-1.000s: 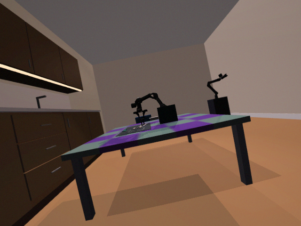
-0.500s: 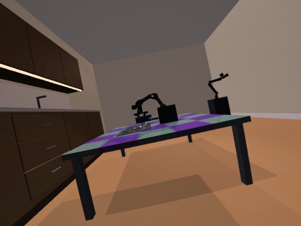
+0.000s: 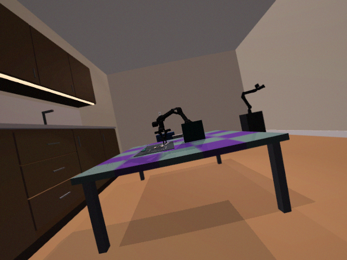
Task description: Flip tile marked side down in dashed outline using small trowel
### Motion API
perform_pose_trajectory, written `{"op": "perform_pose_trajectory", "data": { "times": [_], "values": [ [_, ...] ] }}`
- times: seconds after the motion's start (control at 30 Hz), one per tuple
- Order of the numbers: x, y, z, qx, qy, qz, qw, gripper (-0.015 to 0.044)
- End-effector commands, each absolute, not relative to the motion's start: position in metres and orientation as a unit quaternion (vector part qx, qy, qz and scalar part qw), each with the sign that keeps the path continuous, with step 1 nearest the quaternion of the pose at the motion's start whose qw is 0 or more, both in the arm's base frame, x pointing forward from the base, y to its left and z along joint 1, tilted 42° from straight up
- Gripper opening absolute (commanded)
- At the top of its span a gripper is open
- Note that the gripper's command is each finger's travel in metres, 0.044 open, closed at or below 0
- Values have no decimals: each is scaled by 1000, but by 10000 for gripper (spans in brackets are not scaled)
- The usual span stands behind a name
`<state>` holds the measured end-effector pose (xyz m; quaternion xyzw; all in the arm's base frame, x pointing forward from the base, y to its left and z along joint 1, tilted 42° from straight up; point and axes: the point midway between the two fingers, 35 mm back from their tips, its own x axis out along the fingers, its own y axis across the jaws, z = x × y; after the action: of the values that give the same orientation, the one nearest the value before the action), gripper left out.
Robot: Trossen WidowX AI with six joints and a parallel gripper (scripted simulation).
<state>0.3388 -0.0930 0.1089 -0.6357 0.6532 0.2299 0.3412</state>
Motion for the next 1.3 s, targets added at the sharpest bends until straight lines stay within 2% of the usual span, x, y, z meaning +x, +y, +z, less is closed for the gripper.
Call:
{"op": "perform_pose_trajectory", "data": {
  "times": [0.0,0.6,1.27],
  "values": [
    [339,-93,109,-636,652,232,340,130],
    [339,-93,109,-640,650,238,334,130],
    [339,-93,108,-708,556,413,138,130]
  ]
}}
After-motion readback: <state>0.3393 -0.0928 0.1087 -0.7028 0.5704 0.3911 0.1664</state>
